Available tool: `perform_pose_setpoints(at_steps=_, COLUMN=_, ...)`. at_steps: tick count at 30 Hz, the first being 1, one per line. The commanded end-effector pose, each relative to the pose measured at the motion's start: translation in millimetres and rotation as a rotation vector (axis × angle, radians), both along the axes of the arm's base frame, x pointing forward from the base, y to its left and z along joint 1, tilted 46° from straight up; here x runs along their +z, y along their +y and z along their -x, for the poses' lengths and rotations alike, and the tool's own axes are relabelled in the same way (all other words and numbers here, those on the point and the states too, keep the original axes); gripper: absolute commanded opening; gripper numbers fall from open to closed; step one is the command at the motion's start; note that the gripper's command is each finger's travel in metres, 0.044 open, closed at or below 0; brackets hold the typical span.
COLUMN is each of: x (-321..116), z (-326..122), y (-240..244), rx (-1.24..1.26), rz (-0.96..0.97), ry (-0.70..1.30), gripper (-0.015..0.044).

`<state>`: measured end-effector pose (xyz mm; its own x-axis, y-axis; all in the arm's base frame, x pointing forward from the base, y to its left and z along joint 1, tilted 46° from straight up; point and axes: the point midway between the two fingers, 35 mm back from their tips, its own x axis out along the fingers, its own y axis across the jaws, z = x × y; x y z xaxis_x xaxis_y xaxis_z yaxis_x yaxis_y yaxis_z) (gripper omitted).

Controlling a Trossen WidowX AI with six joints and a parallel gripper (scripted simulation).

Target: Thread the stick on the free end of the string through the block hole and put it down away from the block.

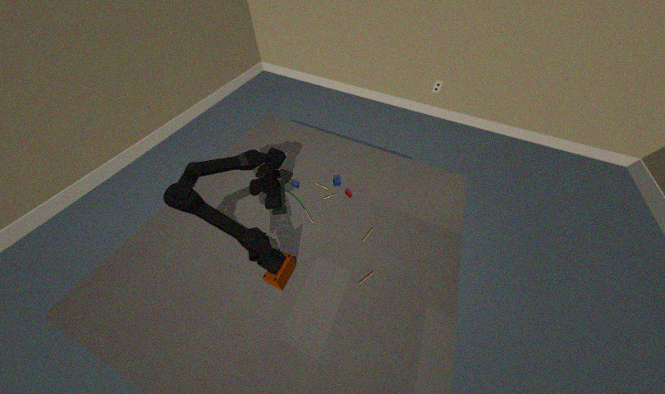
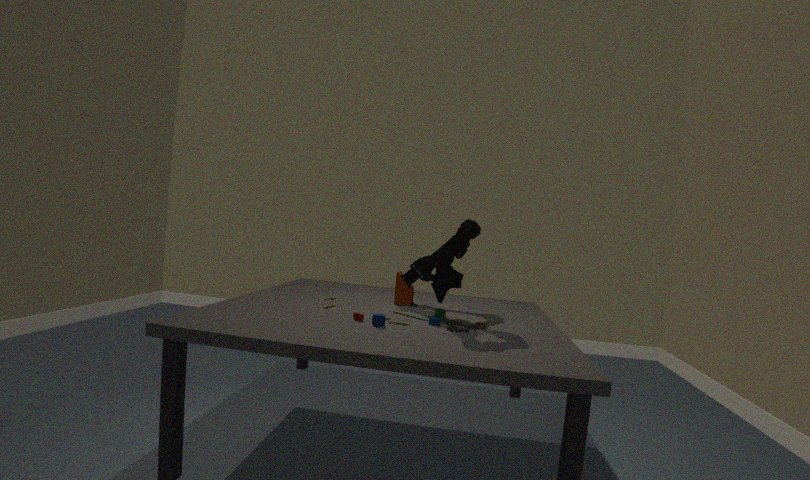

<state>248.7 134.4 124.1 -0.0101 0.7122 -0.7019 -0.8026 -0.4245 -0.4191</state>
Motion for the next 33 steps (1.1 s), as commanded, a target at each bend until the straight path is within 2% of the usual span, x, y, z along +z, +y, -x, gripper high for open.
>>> perform_pose_setpoints(at_steps=1, x=0.0, z=0.0, y=0.0, rx=0.000, rz=0.000, ry=0.000, gripper=0.0000)
perform_pose_setpoints(at_steps=9, x=0.0, z=0.0, y=0.0, rx=0.000, rz=0.000, ry=0.000, gripper=0.0000)
perform_pose_setpoints(at_steps=11, x=-1.4, z=-1.0, y=-1.3, rx=-0.050, rz=0.002, ry=0.051, gripper=0.0053)
perform_pose_setpoints(at_steps=26, x=-35.3, z=-21.0, y=-35.4, rx=-1.200, rz=0.022, ry=1.197, gripper=0.0440)
perform_pose_setpoints(at_steps=33, x=-50.9, z=-27.0, y=-50.9, rx=-1.709, rz=0.025, ry=1.709, gripper=0.0440)
